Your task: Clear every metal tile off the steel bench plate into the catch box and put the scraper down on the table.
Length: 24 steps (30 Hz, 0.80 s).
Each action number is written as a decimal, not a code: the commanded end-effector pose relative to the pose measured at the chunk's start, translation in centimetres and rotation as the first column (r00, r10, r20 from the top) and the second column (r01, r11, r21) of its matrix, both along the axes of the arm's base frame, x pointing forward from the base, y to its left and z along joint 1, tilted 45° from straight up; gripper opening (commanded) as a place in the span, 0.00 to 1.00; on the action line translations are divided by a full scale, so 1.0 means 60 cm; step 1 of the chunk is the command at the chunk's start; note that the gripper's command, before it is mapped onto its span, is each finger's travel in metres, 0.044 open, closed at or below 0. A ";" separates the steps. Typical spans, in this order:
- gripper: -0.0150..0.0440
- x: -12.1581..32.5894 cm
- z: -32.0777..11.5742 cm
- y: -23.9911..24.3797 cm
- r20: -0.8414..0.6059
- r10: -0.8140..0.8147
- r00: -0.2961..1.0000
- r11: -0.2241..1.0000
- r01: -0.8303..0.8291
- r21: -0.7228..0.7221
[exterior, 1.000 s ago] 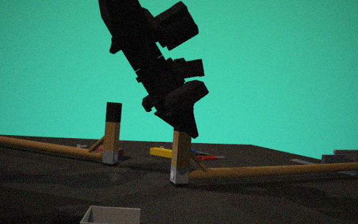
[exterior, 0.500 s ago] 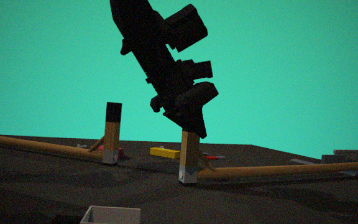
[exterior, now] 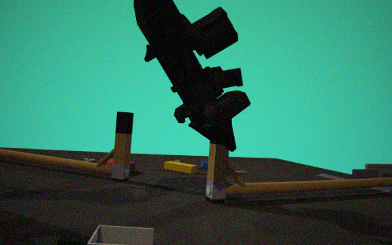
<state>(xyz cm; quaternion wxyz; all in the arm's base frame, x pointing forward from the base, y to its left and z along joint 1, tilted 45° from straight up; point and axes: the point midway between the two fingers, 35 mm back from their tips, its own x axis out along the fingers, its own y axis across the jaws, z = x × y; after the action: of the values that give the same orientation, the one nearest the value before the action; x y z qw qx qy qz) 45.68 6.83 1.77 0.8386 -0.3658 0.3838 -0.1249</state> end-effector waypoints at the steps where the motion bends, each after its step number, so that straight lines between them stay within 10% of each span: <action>1: 0.25 0.017 0.006 0.008 0.011 0.008 1.000 1.000 -0.008 0.005; 24: 0.25 0.068 0.005 0.015 0.012 0.008 1.000 1.000 -0.008 0.005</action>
<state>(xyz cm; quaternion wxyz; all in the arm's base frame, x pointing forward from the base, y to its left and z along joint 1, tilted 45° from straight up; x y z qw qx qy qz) 48.90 7.32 1.74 0.8390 -0.3653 0.3832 -0.1253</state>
